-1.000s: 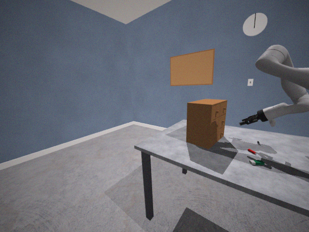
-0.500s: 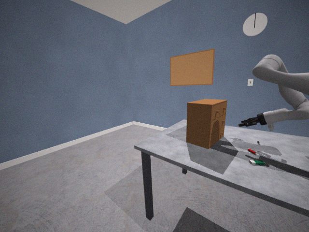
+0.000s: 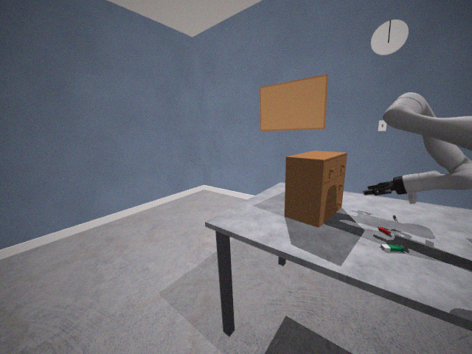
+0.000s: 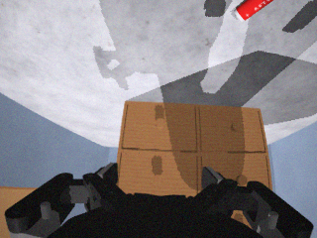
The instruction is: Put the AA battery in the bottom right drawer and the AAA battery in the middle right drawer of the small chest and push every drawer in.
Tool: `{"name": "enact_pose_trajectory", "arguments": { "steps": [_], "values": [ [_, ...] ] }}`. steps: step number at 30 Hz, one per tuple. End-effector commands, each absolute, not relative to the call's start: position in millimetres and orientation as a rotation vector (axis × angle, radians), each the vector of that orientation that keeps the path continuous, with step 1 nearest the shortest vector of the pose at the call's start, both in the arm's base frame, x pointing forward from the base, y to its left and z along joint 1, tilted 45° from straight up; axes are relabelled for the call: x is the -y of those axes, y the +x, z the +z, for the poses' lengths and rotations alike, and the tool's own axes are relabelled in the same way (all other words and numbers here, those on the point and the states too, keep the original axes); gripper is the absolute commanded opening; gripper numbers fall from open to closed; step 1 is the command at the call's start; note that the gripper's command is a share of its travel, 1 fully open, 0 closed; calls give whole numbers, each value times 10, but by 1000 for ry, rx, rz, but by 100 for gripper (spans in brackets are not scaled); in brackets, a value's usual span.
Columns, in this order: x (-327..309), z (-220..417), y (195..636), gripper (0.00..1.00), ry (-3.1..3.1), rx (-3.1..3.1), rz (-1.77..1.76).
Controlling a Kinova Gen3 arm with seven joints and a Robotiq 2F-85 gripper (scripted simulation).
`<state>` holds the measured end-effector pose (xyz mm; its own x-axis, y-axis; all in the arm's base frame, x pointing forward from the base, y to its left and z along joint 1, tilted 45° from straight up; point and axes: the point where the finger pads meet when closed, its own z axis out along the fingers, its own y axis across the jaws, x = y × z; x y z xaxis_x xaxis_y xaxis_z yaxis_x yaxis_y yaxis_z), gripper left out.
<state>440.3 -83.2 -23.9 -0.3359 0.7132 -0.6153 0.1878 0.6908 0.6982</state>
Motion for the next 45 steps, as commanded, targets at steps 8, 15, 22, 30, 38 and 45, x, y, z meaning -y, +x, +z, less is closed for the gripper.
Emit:
{"name": "enact_pose_trajectory", "arguments": {
  "steps": [8, 15, 22, 30, 38, 45],
  "values": [
    [806, -288, 4398, 100, 716, -1856, 632],
    [803, -292, 4401, 100, 717, -1851, 629],
    [803, -294, 4402, 100, 718, -1849, 628],
    [803, -294, 4402, 33, 718, -1848, 628],
    [803, -294, 4402, 33, 718, -1848, 628],
    [803, -294, 4402, 33, 718, -1848, 628]
  ]
}}
